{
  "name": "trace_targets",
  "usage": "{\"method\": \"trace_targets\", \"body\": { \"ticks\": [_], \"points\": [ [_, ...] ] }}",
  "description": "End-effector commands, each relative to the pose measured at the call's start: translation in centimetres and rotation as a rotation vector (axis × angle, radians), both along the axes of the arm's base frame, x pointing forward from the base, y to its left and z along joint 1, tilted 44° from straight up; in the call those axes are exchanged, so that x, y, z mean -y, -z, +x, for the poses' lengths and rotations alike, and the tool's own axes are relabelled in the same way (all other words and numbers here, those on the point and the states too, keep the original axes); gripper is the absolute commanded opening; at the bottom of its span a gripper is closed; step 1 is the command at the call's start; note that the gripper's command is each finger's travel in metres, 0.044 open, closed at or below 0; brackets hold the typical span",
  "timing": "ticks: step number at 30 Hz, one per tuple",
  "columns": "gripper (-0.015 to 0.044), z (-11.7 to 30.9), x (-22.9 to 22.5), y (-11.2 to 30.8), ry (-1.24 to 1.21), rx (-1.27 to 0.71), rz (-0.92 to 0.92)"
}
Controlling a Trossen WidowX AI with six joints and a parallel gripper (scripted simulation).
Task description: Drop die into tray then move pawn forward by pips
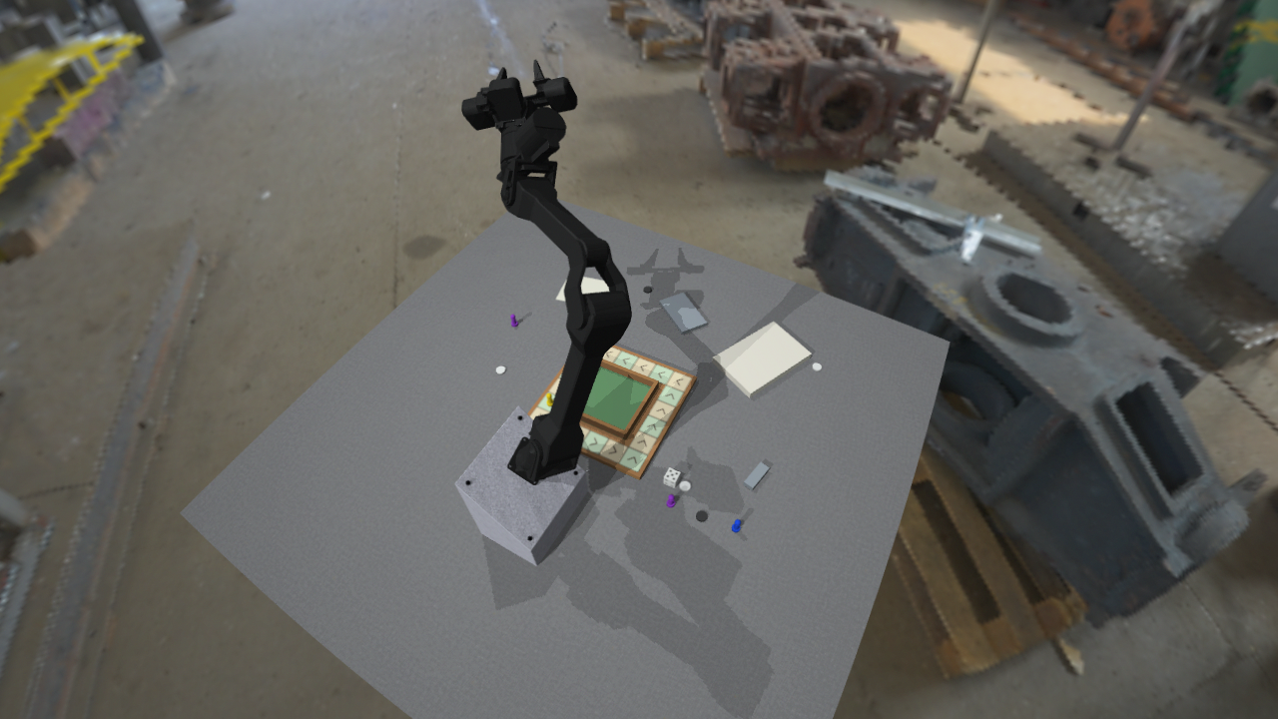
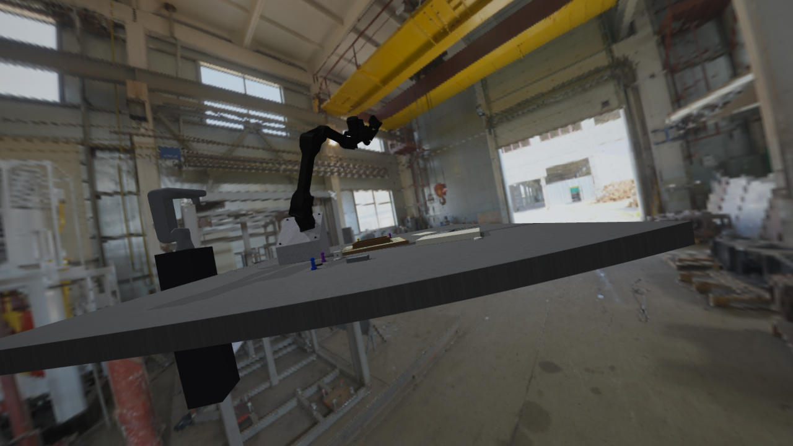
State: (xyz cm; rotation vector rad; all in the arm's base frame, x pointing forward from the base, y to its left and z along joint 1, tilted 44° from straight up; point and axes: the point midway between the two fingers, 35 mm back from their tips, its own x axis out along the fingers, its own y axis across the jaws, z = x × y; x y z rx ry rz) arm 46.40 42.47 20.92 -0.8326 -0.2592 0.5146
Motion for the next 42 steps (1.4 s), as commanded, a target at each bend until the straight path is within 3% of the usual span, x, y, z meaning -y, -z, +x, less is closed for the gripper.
{"method": "trace_targets", "body": {
  "ticks": [1, 11, 20, 30, 42],
  "points": [
    [0.0275, 3.1, 6.8, 0.7, 0.14, -0.082, -0.049],
    [0.0275, 5.9, 23.5, 1.5, 0.466, -0.255, -0.133],
    [0.0275, 2.9, 38.3, 2.8, 0.747, -0.434, -0.207],
    [0.0275, -6.1, 52.2, 5.2, 1.091, -0.674, -0.235],
    [0.0275, -23.1, 62.6, 8.0, 1.549, -0.998, -0.206]
  ]
}}
